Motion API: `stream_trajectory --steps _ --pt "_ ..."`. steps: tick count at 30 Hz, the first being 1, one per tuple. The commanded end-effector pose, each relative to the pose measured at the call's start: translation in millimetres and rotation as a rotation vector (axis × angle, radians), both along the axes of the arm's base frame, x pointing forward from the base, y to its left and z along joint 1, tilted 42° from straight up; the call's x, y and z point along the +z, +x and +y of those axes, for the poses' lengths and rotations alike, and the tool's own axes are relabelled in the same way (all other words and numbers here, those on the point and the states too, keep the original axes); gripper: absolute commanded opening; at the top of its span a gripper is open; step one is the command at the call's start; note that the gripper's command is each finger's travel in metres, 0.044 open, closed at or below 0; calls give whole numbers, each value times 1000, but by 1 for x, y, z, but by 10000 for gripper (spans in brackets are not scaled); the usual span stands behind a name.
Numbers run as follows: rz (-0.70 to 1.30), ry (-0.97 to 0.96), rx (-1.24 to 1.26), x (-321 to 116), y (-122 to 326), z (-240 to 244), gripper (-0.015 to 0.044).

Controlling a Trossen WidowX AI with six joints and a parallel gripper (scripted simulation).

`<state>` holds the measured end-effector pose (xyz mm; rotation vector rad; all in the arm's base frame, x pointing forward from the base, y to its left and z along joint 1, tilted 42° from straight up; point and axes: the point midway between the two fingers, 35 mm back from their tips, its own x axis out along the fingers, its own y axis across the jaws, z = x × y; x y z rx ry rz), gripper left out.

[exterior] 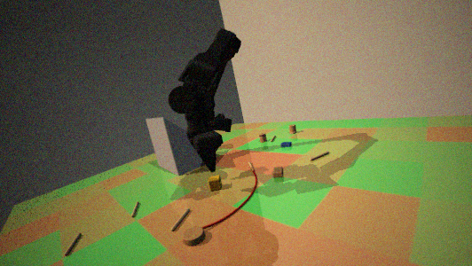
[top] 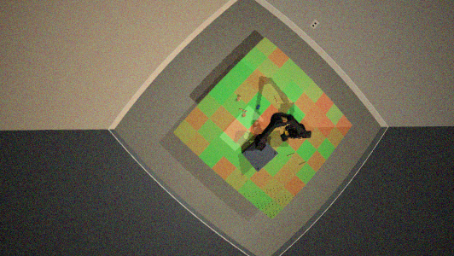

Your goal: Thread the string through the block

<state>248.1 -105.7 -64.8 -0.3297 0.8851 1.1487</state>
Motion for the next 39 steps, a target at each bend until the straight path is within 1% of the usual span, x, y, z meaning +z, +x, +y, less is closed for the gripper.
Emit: stream_trajectory --steps 1,5,17,26,39 --pt "0 0 0 0 0 0 335" --pt "0 0 0 0 0 0 235" --pt "0 0 0 0 0 0 235" --pt "0 0 0 0 0 0 0" --pt "0 0 0 0 0 0 0"
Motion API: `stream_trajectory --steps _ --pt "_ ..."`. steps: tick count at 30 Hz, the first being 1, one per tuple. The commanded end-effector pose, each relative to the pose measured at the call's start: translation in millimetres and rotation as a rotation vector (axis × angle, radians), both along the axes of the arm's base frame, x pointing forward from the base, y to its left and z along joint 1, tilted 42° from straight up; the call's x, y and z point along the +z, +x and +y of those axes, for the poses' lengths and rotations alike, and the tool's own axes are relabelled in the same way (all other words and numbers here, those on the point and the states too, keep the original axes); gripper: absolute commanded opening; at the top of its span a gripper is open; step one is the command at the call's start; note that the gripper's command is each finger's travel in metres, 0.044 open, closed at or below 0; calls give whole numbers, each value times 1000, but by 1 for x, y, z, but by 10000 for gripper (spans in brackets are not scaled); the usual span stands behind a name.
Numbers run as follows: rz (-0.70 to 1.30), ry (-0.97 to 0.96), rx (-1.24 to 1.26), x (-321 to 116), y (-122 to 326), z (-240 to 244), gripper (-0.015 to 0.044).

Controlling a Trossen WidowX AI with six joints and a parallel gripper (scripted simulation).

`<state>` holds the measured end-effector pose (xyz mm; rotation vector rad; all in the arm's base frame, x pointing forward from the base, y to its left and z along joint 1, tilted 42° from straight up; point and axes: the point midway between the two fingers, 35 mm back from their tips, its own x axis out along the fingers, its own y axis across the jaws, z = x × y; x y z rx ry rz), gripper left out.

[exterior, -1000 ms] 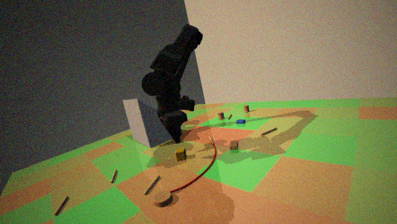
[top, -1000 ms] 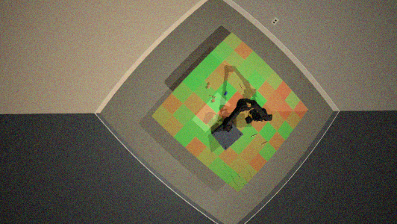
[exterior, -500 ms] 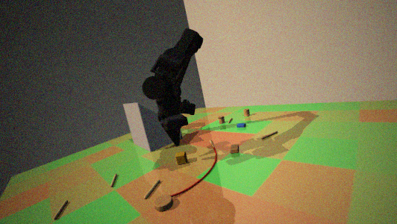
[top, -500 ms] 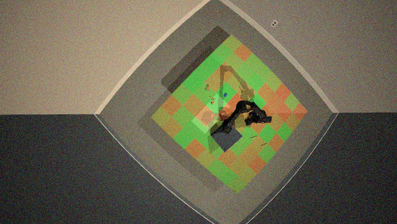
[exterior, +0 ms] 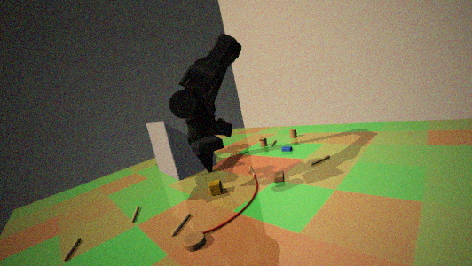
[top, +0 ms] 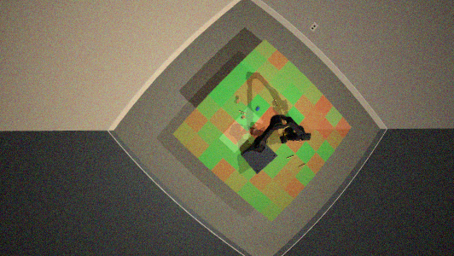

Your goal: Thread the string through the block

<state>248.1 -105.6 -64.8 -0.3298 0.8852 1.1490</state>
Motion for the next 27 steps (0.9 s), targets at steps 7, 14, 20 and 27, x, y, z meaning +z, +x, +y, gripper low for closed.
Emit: stream_trajectory --steps 7,14,20,27 --pt "0 0 0 0 0 0 0" --pt "0 0 0 0 0 0 184" --pt "0 0 0 0 0 0 183" --pt "0 0 0 0 0 0 0"
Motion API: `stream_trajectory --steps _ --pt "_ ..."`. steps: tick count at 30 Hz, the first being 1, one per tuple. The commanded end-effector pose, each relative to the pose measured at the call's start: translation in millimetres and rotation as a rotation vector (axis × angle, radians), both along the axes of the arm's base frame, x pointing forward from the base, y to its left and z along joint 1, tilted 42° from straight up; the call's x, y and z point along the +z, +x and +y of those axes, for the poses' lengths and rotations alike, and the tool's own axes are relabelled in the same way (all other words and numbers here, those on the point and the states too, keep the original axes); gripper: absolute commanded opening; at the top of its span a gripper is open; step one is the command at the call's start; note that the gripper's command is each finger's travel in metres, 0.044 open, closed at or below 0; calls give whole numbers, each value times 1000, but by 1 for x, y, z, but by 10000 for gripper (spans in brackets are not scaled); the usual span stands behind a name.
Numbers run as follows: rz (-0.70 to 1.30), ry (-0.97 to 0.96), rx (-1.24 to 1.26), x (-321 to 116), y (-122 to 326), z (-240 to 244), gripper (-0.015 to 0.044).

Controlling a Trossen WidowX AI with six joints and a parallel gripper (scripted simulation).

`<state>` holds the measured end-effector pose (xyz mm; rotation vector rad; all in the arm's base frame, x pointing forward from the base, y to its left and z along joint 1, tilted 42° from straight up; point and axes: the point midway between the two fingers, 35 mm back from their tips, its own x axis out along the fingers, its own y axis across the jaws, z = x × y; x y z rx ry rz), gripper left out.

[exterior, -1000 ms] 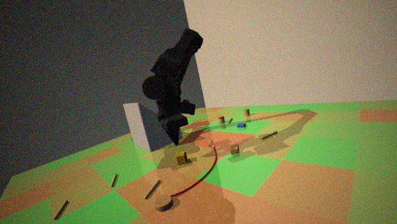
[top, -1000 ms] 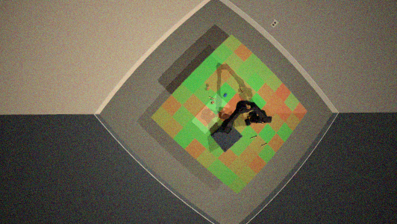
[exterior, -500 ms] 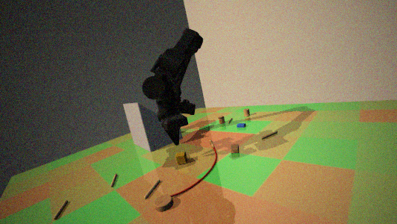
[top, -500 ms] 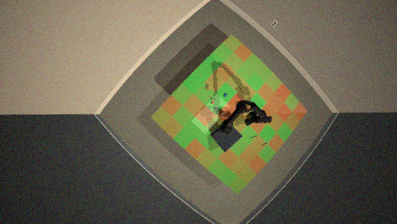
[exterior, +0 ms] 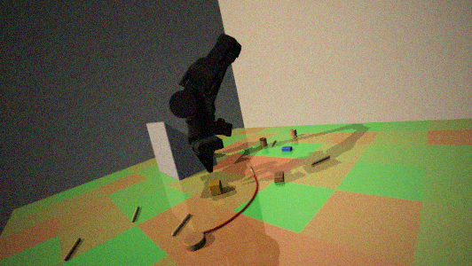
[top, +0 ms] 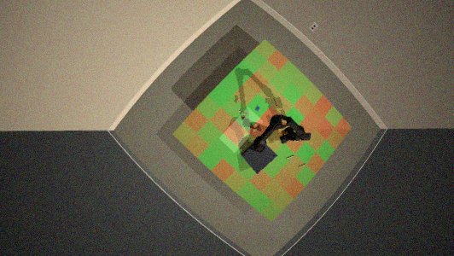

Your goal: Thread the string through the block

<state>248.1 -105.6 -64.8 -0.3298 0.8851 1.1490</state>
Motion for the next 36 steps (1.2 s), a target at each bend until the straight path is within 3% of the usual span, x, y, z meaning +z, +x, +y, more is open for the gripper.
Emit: stream_trajectory --steps 1,16,18,26,28,33,36 --pt "0 0 0 0 0 0 0" --pt "0 0 0 0 0 0 0" --pt "-56 -13 65 6 4 5 53" --pt "-743 -144 860 73 32 77 263" --pt "-835 -157 963 82 33 88 315" --pt "-875 -162 1006 86 33 92 440" --pt "-875 -162 1006 86 33 92 440"
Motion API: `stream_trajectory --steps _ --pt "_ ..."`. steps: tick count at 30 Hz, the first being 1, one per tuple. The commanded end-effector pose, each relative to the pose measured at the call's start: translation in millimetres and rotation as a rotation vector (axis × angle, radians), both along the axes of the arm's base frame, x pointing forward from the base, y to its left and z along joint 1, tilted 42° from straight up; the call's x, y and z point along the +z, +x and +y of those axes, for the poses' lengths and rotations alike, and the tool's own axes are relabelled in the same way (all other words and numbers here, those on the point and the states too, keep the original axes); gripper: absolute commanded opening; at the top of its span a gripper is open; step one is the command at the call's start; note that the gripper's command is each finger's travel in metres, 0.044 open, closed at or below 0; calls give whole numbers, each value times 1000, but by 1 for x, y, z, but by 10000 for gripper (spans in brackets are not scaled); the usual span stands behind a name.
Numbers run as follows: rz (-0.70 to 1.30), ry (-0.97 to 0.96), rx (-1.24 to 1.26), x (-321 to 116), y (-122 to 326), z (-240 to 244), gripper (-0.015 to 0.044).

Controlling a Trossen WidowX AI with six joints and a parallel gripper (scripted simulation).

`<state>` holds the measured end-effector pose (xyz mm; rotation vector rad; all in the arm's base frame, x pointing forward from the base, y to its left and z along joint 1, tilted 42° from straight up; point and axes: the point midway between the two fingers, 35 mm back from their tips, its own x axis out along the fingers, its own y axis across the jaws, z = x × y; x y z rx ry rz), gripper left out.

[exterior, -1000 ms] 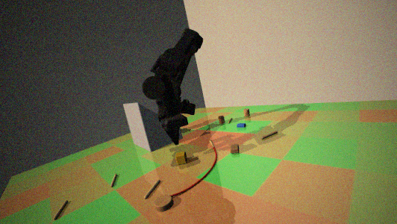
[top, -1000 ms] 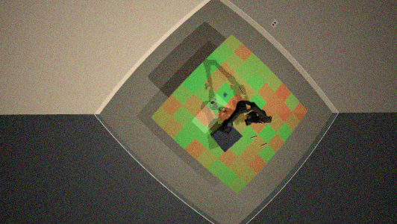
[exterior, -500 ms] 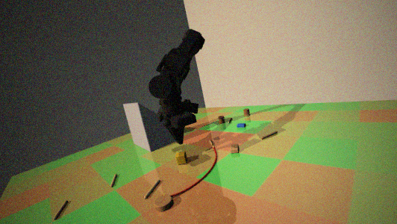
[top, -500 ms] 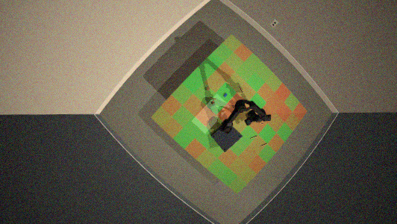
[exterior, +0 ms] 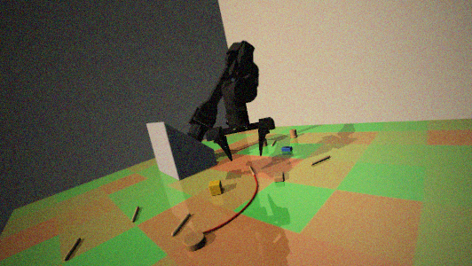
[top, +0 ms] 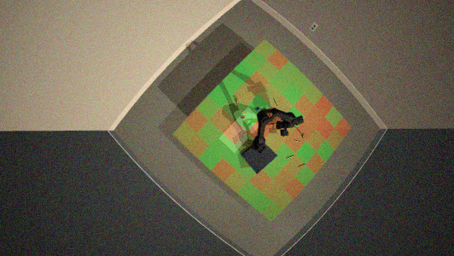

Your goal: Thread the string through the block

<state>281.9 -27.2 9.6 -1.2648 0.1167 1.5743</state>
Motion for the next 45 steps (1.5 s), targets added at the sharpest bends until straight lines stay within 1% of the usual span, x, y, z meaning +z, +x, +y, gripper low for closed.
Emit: stream_trajectory --steps 1,8,20,33,45 --pt "-116 -12 134 11 0 14 440" --pt "-116 -12 134 11 0 14 440" --pt "-116 -12 134 11 0 14 125" --pt "-116 -12 134 11 0 14 124" --pt "-116 -13 133 -3 3 25 124"
